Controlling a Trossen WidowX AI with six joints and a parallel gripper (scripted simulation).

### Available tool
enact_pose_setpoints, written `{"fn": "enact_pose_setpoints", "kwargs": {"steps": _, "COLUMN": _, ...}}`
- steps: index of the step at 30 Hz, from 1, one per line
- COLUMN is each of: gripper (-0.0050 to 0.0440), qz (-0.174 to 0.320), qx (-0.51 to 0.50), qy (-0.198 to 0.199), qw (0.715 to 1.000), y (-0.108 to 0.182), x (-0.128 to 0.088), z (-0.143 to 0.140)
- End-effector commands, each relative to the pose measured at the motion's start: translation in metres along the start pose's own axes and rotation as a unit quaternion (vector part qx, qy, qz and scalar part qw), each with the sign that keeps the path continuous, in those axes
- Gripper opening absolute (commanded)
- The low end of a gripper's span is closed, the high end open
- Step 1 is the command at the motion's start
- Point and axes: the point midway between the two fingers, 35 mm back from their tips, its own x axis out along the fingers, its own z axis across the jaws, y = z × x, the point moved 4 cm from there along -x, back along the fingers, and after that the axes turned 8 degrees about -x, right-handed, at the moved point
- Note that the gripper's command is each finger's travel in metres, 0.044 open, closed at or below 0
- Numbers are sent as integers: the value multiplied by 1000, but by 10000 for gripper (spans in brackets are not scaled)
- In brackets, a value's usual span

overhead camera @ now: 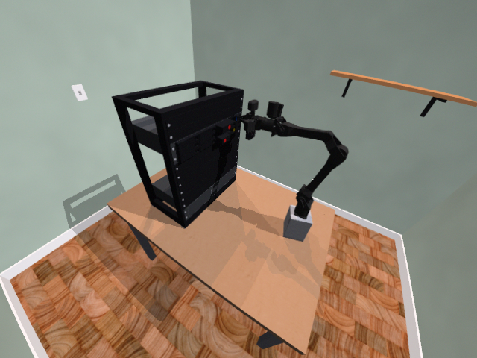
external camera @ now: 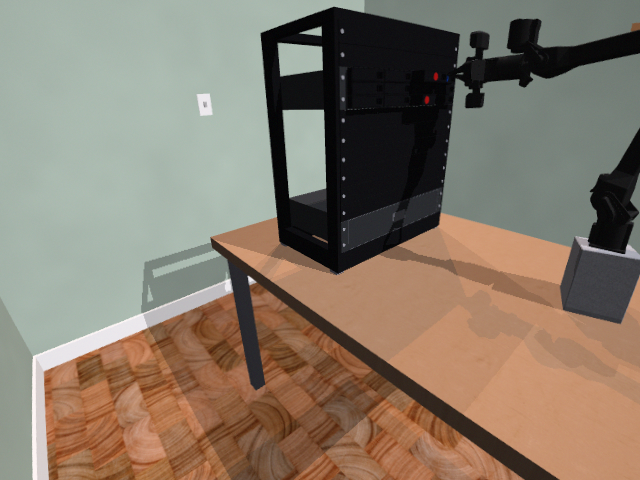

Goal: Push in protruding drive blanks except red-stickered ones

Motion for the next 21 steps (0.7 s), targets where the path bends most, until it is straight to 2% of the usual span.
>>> {"fn": "enact_pose_setpoints", "kwargs": {"steps": 1, "gripper": 0, "qz": 6, "qx": -2, "qy": 22, "qw": 1000, "y": 3, "x": -24, "z": -16}}
{"fn": "enact_pose_setpoints", "kwargs": {"steps": 2, "gripper": 0, "qz": 6, "qx": -2, "qy": 22, "qw": 1000, "y": 3, "x": -24, "z": -16}}
{"fn": "enact_pose_setpoints", "kwargs": {"steps": 11, "gripper": 0, "qz": 6, "qx": -2, "qy": 22, "qw": 1000, "y": 3, "x": -69, "z": -16}}
{"fn": "enact_pose_setpoints", "kwargs": {"steps": 21, "gripper": 0, "qz": 6, "qx": -2, "qy": 22, "qw": 1000, "y": 3, "x": -75, "z": -16}}
